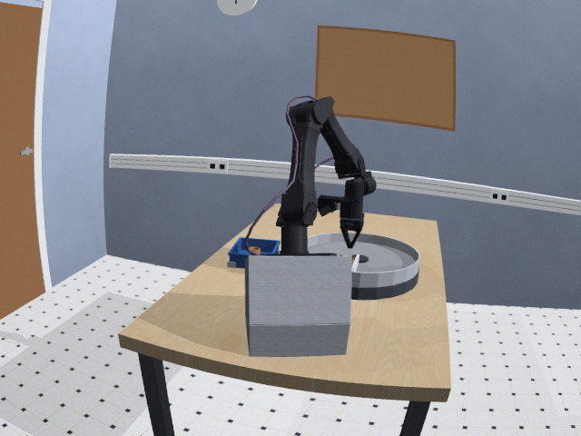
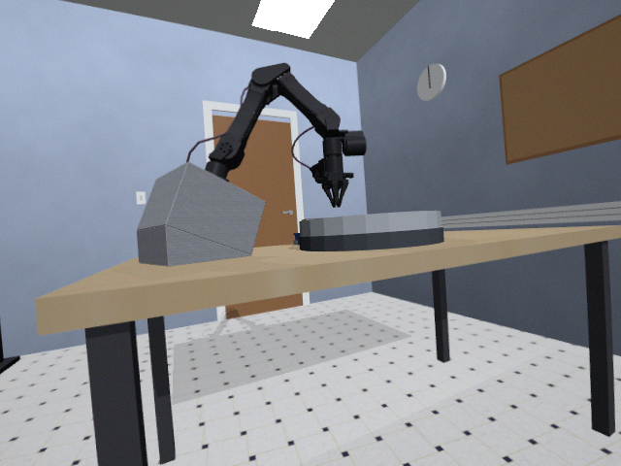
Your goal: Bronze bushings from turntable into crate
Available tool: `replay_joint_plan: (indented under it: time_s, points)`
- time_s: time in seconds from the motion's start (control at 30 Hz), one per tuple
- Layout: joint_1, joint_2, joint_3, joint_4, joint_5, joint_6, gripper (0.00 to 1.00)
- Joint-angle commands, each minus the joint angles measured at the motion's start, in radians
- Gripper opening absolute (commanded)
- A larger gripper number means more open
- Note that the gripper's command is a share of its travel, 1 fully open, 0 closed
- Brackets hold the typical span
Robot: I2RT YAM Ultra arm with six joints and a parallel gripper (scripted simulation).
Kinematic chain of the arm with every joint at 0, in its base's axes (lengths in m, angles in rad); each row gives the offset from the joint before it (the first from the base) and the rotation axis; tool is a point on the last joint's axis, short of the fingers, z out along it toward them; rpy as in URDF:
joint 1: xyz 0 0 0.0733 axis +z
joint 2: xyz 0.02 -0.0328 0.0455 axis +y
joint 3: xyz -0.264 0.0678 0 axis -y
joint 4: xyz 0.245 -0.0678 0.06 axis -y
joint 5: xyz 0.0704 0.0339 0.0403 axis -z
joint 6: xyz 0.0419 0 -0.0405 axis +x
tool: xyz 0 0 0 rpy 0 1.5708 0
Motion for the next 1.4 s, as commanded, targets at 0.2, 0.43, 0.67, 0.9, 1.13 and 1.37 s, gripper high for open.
replay_joint_plan:
  time_s: [0.2, 0.43, 0.67, 0.9, 1.13, 1.37]
  points:
    - [-0.022, -0.003, -0.026, 0.006, -0.015, -0.006, 0.15]
    - [-0.022, -0.003, -0.026, 0.006, -0.015, -0.006, 0.15]
    - [-0.022, -0.003, -0.026, 0.006, -0.015, -0.006, 0.15]
    - [-0.022, -0.003, -0.026, 0.006, -0.015, -0.006, 0.15]
    - [-0.022, -0.003, -0.026, 0.006, -0.015, -0.006, 0.15]
    - [-0.019, -0.025, -0.03, 0.004, -0.014, 0.001, 0.15]
